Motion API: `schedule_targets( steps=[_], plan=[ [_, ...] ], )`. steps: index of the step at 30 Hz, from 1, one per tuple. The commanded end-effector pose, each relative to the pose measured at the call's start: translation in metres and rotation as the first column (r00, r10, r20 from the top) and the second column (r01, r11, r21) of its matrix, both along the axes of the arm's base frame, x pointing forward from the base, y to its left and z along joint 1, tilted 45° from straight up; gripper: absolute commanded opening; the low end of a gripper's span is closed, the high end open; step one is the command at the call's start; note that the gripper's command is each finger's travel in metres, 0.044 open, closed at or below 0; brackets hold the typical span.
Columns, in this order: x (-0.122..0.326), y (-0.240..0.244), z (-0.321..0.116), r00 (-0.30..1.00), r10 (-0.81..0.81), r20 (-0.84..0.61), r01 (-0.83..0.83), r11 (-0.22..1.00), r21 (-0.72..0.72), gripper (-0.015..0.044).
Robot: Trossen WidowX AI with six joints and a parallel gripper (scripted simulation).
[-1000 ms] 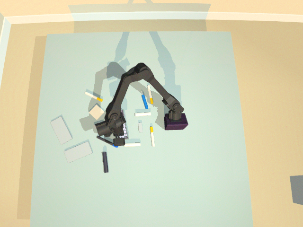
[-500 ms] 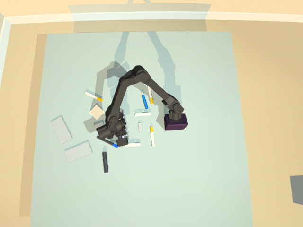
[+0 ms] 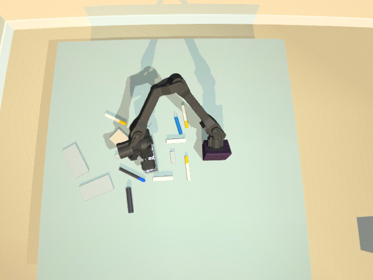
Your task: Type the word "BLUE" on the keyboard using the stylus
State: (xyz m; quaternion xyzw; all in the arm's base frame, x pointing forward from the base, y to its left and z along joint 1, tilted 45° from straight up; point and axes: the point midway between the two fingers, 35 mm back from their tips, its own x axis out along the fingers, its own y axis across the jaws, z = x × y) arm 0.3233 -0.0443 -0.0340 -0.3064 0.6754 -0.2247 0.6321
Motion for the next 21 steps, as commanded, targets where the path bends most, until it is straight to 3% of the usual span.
schedule_targets(
  steps=[1,13,21],
  plan=[
    [0.005,-0.026,0.024,1.0,-0.005,0.003,0.005,1.0,-0.004,0.0],
    [0.006,-0.042,0.04,1.0,-0.006,0.003,0.006,1.0,-0.007,0.0],
    [-0.025,-0.026,0.025,1.0,-0.006,0.001,0.006,1.0,-0.006,0.0]
  ],
)
